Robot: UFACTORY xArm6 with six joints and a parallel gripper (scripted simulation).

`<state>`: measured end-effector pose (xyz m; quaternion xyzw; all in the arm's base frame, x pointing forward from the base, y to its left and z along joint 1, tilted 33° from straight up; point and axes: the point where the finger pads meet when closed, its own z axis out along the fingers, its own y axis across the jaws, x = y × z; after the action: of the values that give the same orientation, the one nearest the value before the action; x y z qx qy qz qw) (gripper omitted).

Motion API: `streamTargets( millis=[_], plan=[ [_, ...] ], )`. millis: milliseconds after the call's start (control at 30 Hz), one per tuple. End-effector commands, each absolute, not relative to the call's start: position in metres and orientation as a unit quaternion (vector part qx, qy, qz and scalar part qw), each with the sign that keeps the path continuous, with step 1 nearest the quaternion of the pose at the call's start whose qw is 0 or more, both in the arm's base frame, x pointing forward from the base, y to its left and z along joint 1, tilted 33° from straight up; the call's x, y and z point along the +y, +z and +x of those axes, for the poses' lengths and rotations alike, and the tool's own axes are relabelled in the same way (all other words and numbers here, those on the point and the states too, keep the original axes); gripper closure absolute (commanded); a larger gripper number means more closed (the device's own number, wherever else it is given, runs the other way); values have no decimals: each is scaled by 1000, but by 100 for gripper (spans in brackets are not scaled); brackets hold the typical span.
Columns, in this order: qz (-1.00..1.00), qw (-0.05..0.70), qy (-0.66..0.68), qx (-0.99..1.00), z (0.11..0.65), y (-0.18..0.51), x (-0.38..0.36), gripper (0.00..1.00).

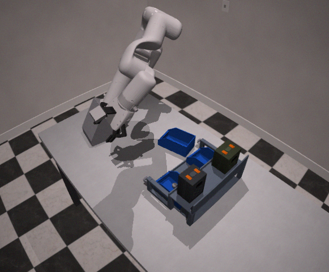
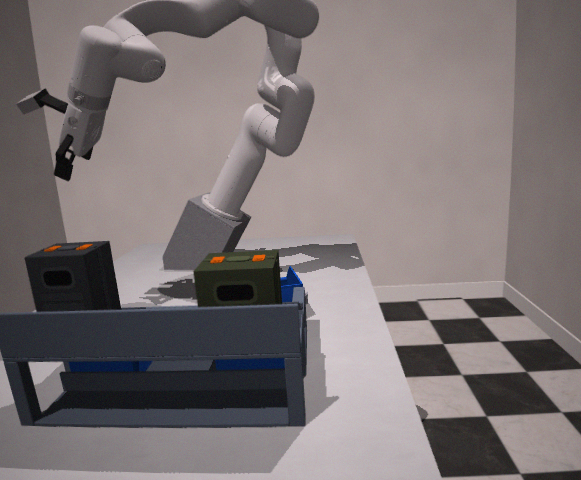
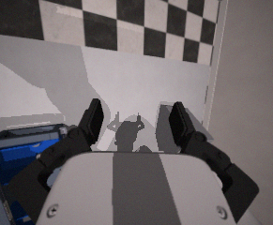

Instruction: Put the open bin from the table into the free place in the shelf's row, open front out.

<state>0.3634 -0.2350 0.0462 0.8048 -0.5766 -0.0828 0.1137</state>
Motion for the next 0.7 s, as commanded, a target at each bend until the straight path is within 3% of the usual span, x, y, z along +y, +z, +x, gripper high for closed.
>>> streamTargets(
  millis=[0, 667],
  plan=[
    [793, 115, -91, -592, 364, 49, -232, 0],
    [712, 97, -127, -684, 374, 66, -186, 0]
  ],
)
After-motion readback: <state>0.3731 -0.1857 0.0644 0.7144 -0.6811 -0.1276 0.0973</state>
